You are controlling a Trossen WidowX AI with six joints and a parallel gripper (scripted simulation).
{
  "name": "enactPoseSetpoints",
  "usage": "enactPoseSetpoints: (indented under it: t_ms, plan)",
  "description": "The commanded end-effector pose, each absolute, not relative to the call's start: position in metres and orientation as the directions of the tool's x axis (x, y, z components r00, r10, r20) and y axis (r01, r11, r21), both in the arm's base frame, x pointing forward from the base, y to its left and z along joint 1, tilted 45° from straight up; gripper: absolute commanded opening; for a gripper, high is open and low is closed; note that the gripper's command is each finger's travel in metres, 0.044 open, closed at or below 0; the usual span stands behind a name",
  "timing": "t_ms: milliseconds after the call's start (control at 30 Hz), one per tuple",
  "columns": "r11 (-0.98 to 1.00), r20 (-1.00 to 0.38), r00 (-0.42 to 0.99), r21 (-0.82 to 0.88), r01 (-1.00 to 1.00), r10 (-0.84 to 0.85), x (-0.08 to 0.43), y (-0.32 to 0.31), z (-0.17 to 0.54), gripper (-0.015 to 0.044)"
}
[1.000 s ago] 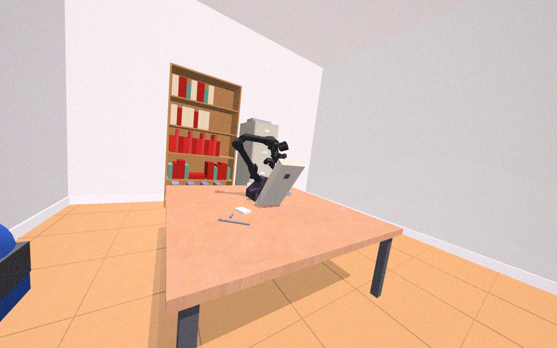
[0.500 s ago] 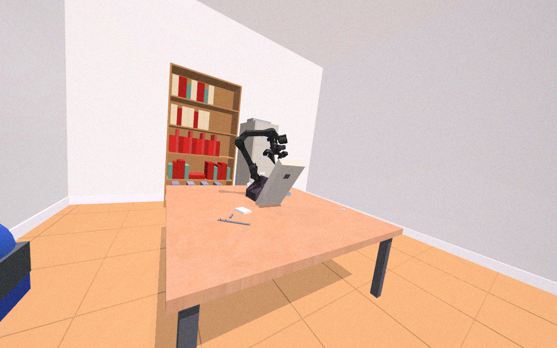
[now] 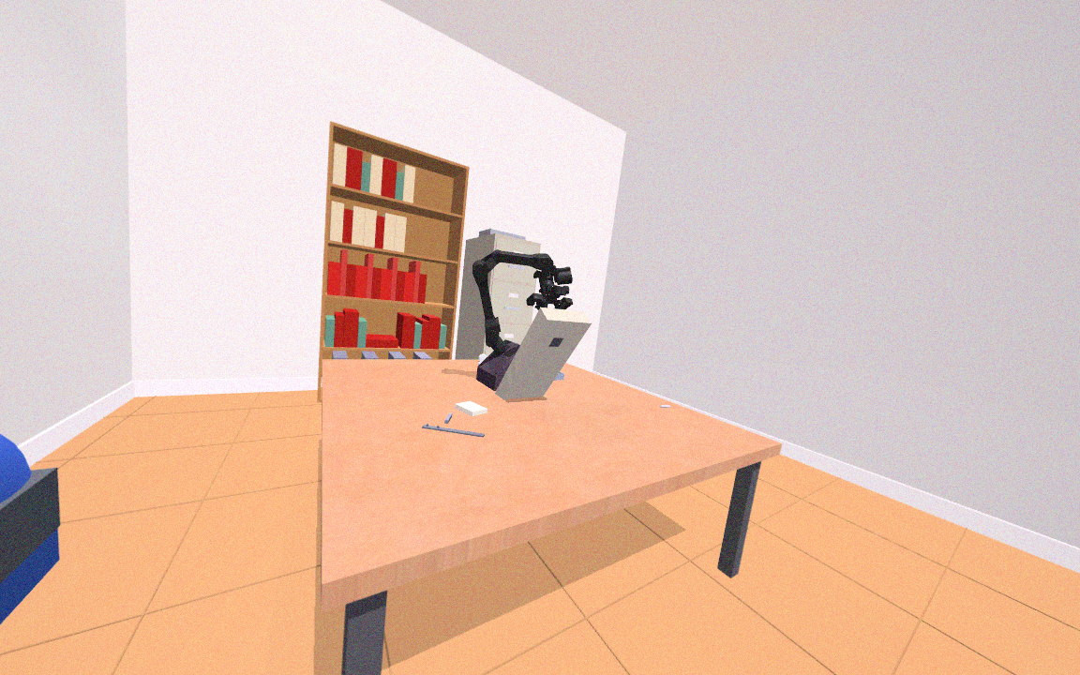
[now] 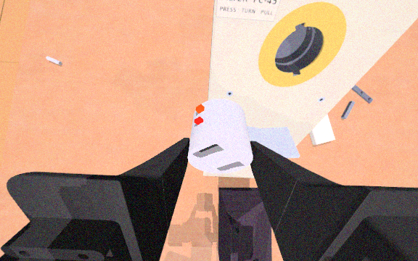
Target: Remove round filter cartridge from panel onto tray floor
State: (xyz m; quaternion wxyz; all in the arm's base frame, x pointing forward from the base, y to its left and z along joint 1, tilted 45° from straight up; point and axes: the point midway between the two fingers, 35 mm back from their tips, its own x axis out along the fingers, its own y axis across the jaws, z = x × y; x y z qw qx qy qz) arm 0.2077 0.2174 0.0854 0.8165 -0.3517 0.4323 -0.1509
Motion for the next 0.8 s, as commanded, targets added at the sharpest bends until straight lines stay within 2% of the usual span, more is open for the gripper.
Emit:
enactPoseSetpoints:
  t_ms: [0,100,367,767]
  plan:
    - [0.716,-0.604,0.584,-0.696,-0.055,-0.542,0.207,0.229,0.073,0.0000]
    - [0.699,-0.624,0.569,-0.706,-0.116,-0.536,0.202,0.225,0.072,0.0000]
    - [0.619,-0.744,0.494,-0.658,-0.429,-0.449,0.167,0.250,0.026,0.0000]
    - [0.359,-0.889,0.344,-0.441,-0.823,-0.302,0.106,0.282,-0.036,0.0000]
